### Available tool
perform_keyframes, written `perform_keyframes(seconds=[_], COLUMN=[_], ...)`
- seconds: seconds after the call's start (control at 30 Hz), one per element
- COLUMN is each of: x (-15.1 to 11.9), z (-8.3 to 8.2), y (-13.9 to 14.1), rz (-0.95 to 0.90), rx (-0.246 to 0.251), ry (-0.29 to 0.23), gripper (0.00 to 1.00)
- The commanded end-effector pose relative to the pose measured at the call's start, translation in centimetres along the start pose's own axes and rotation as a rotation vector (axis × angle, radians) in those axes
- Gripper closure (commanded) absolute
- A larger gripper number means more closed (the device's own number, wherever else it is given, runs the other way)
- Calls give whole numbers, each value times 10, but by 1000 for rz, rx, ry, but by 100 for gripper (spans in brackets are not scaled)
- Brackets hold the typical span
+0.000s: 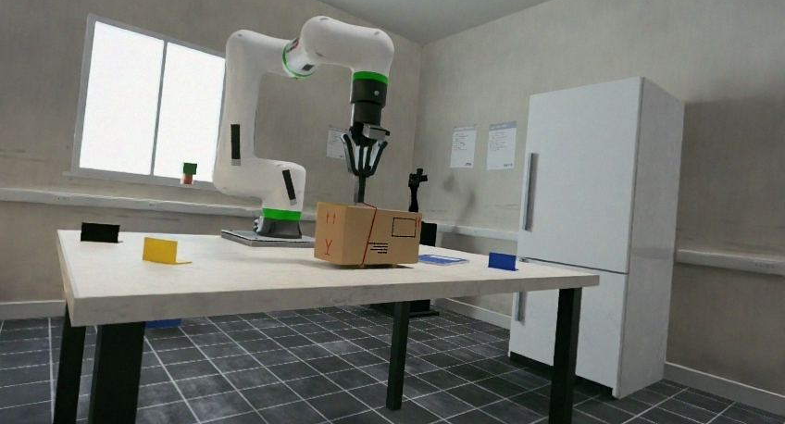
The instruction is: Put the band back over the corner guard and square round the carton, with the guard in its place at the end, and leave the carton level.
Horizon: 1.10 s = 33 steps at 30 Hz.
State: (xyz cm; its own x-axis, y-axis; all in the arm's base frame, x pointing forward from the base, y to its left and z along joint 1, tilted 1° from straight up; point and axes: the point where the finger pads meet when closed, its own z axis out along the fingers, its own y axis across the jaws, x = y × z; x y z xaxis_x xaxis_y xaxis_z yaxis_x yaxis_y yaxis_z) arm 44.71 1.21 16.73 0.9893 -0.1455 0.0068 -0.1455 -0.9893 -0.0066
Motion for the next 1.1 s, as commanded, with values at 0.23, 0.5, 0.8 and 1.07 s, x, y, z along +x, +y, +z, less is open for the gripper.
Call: perform_keyframes(seconds=[0.23, 0.5, 0.8, 1.07], x=[0, 0, 0, -4], z=[-5, -5, -5, -5], y=[0, 0, 0, 1], rz=[0, 0, 0, 0], rx=[0, 0, 0, 0], ry=[1, 1, 1, 1], gripper=[90, 90, 90, 90])
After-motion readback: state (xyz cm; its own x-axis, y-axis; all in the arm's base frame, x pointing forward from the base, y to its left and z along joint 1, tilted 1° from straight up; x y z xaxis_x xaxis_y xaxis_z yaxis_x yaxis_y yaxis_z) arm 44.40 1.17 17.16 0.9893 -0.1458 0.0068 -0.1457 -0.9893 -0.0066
